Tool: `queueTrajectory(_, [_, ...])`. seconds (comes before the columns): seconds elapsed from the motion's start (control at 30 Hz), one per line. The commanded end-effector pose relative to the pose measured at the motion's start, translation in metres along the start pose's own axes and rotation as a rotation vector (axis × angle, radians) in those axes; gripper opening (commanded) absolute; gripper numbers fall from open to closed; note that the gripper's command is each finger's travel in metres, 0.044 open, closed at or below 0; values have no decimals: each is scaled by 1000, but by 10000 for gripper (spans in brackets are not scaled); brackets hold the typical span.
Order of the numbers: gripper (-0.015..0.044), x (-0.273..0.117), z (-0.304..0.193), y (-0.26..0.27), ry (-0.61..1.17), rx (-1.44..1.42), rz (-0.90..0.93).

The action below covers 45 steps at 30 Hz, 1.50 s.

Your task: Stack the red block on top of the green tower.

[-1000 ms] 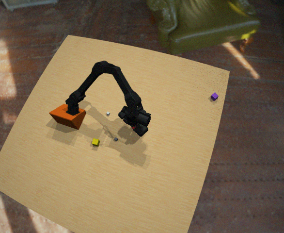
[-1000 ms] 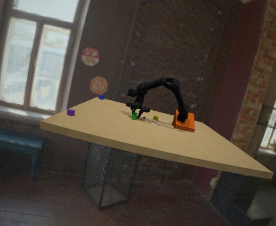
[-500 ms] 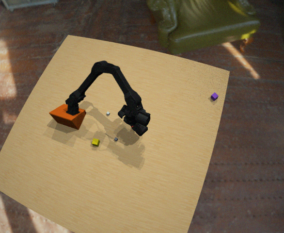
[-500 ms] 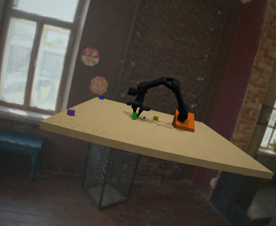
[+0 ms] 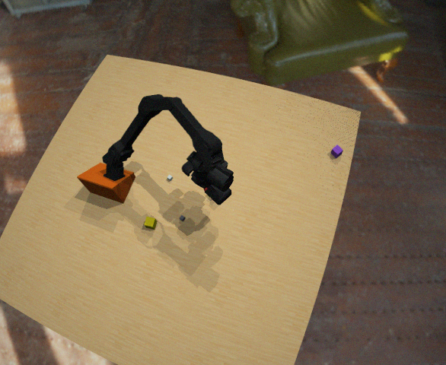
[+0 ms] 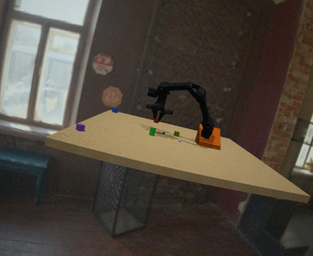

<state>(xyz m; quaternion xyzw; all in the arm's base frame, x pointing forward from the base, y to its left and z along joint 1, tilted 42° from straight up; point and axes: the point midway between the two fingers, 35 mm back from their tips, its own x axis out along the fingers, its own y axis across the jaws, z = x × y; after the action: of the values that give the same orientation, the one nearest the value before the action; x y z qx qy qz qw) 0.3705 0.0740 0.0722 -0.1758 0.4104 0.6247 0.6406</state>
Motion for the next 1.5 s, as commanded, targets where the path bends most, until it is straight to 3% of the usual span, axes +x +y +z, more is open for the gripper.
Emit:
queueTrajectory(0.0, [0, -20, 0, 0, 6, -4, 0])
queueTrajectory(0.37, [0, -30, 1, -1, 6, -4, 0])
queueTrajectory(0.7, [0, -29, 37, 4, 5, -4, 0])
queueTrajectory(1.47, [0, 32, 33, 5, 3, -5, 1])
